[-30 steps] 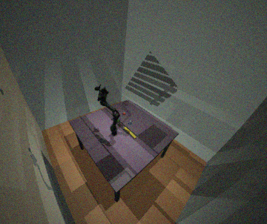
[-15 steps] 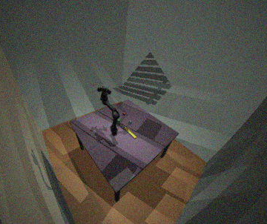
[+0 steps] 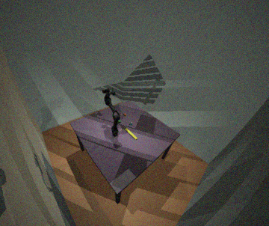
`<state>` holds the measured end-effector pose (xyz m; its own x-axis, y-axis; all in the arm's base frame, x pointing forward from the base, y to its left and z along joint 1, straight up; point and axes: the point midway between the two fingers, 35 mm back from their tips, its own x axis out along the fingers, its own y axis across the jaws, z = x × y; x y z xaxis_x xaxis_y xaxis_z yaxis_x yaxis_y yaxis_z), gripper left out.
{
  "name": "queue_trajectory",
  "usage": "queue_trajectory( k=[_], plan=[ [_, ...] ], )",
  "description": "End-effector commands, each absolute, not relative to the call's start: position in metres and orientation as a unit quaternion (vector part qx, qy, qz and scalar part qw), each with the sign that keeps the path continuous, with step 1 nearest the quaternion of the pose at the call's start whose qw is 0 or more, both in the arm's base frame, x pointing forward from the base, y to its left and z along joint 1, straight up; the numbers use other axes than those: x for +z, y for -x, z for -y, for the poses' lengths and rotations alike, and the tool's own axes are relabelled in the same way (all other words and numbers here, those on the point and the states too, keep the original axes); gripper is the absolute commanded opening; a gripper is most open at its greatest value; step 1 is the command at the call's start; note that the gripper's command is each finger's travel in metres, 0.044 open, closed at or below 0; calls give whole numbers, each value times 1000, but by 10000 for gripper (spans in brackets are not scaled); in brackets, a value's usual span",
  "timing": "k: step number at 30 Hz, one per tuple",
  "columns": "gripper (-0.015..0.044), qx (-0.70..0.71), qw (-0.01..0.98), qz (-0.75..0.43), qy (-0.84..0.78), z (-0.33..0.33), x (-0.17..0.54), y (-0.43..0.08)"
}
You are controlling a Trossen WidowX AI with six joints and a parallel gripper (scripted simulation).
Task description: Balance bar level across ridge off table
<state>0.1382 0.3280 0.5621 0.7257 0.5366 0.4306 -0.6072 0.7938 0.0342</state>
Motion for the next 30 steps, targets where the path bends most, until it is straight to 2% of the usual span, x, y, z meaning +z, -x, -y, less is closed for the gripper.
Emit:
queue_trajectory(
  k=[1, 30],
  plan=[
    [315, 295, 933, 203, -27, -331, 548, -156],
    [315, 189, 909, 106, 355, -289, 441, -292]
  ],
)
